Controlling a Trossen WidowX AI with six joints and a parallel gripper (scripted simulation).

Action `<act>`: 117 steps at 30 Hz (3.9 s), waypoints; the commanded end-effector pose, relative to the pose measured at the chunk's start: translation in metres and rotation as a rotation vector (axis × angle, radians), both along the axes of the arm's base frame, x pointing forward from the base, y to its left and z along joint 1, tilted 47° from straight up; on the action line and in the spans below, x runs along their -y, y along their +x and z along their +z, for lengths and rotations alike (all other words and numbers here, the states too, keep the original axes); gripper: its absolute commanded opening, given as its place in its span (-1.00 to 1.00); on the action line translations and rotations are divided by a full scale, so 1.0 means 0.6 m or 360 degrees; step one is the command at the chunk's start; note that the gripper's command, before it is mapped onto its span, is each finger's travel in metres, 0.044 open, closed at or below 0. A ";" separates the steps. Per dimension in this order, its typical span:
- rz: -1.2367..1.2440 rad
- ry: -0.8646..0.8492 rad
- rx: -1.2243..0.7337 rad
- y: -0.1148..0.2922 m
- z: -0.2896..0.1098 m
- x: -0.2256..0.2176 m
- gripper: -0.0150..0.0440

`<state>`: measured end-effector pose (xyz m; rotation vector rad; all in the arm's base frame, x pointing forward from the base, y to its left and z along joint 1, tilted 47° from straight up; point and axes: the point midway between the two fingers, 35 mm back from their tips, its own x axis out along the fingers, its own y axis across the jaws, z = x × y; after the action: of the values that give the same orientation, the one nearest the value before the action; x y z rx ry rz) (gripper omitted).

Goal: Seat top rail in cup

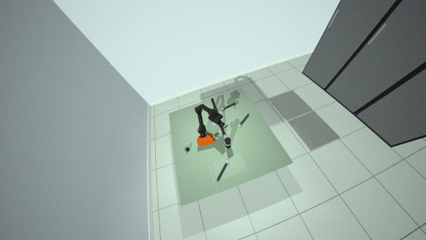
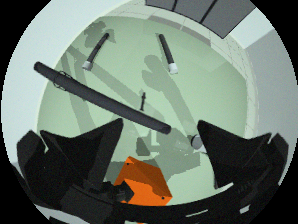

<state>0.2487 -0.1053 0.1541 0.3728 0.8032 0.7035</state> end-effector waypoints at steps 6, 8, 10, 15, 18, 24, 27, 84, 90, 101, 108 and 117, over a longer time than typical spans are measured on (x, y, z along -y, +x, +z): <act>-0.0182 0.0192 -0.0226 -0.010 0.044 -0.008 1.00; -0.0182 0.0192 -0.0226 -0.010 0.044 -0.008 1.00; -0.0201 0.0220 -0.0285 -0.009 0.043 -0.012 1.00; -0.0371 0.0417 -0.0762 0.000 0.034 -0.038 1.00; -0.0532 0.0536 -0.1144 0.006 0.027 -0.060 1.00; -0.0932 0.0678 -0.1885 0.015 0.013 -0.103 1.00; -0.1179 0.0707 -0.2230 0.018 0.007 -0.124 1.00; -0.1616 0.0710 -0.2689 0.025 -0.087 -0.244 1.00; -0.1615 0.0710 -0.2689 0.025 -0.098 -0.256 1.00; -0.1612 0.0712 -0.2691 0.024 -0.118 -0.278 1.00; -0.1609 0.0714 -0.2693 0.023 -0.127 -0.289 1.00; -0.1609 0.0714 -0.2693 0.023 -0.127 -0.289 0.20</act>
<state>0.2618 0.0674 0.0776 1.7301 1.7730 -0.6261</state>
